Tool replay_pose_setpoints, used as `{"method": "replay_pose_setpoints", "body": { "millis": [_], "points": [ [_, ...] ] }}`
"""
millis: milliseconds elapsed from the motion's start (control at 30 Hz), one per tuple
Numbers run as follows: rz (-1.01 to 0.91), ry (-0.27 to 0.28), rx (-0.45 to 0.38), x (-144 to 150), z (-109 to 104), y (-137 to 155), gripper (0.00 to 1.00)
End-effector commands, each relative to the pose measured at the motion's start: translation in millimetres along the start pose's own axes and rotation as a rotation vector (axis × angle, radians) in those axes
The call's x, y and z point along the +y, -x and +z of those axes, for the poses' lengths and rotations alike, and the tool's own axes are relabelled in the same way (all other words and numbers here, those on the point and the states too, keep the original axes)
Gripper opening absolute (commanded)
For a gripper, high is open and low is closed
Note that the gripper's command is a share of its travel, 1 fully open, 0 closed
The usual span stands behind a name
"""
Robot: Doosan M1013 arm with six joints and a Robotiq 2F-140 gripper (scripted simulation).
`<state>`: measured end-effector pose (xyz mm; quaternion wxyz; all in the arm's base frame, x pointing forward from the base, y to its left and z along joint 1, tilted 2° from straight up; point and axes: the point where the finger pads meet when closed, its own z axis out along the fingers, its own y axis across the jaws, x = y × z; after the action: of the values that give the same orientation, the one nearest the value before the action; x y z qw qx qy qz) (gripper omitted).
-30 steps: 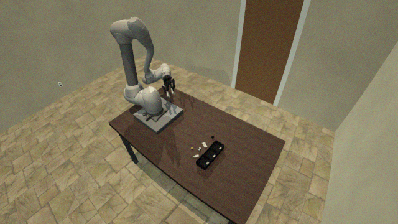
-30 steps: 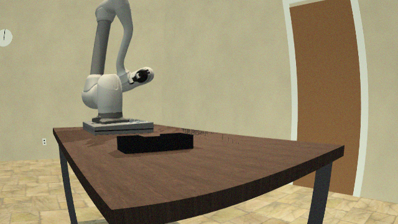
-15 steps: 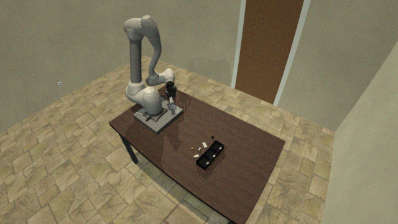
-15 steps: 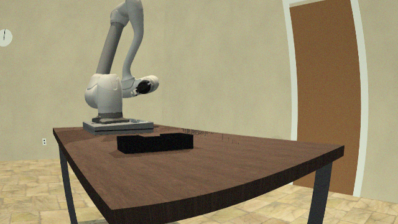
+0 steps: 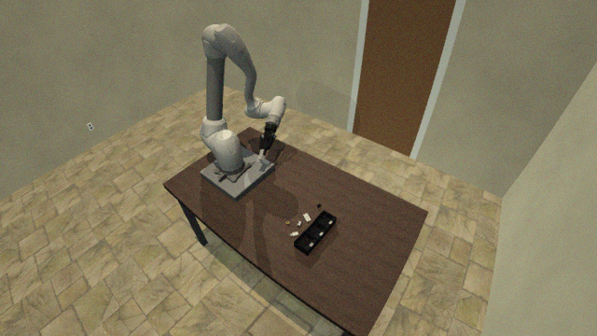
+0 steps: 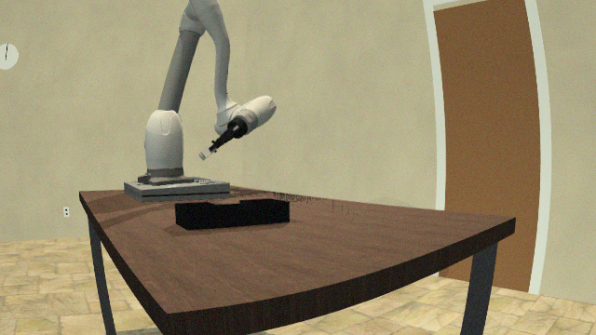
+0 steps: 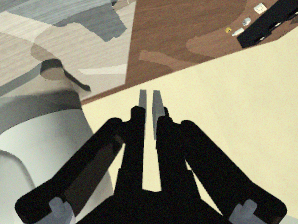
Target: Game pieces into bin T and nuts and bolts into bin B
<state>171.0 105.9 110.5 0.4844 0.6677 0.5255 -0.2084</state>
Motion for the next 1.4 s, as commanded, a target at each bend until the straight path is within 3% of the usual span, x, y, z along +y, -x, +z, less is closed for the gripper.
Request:
{"method": "replay_pose_setpoints", "body": {
  "millis": [0, 167, 233, 267, 300, 433, 467, 533, 600, 667, 800, 867, 967, 1033, 1133, 1200, 1267, 1367],
  "points": [
    [0.054, -0.146, 0.02, 3.9, 0.0, -14.0, 0.05],
    [0.144, -0.312, 0.055, 23.9, -0.9, -38.9, 0.05],
    [0.144, -0.312, 0.055, 23.9, -0.9, -38.9, 0.05],
    [0.186, -0.385, 0.071, 30.4, -0.6, -44.1, 0.05],
    [0.211, -0.423, 0.081, 36.9, -0.2, -49.4, 0.05],
    [0.293, -0.536, 0.112, 57.2, 2.1, -62.1, 0.05],
    [0.294, -0.537, 0.112, 57.2, 2.1, -62.1, 0.05],
    [0.357, -0.611, 0.135, 72.1, 5.0, -69.0, 0.05],
    [0.364, -0.62, 0.138, 78.3, 6.2, -71.8, 0.05],
    [0.432, -0.69, 0.163, 93.7, 10.3, -76.8, 0.05],
    [0.439, -0.697, 0.165, 102.3, 12.5, -79.6, 0.05],
    [0.511, -0.762, 0.19, 117.8, 17.7, -83.0, 0.05],
    [0.519, -0.769, 0.193, 128.7, 21.4, -85.3, 0.05],
    [0.595, -0.829, 0.219, 144.1, 27.7, -87.0, 0.05],
    [0.603, -0.835, 0.221, 157.3, 33.1, -88.4, 0.05],
    [0.683, -0.889, 0.247, 172.3, 40.4, -88.4, 0.05],
    [0.691, -0.894, 0.249, 187.3, 47.7, -88.4, 0.05],
    [0.691, -0.894, 0.249, 187.6, 47.9, -88.4, 0.05]
  ]
}}
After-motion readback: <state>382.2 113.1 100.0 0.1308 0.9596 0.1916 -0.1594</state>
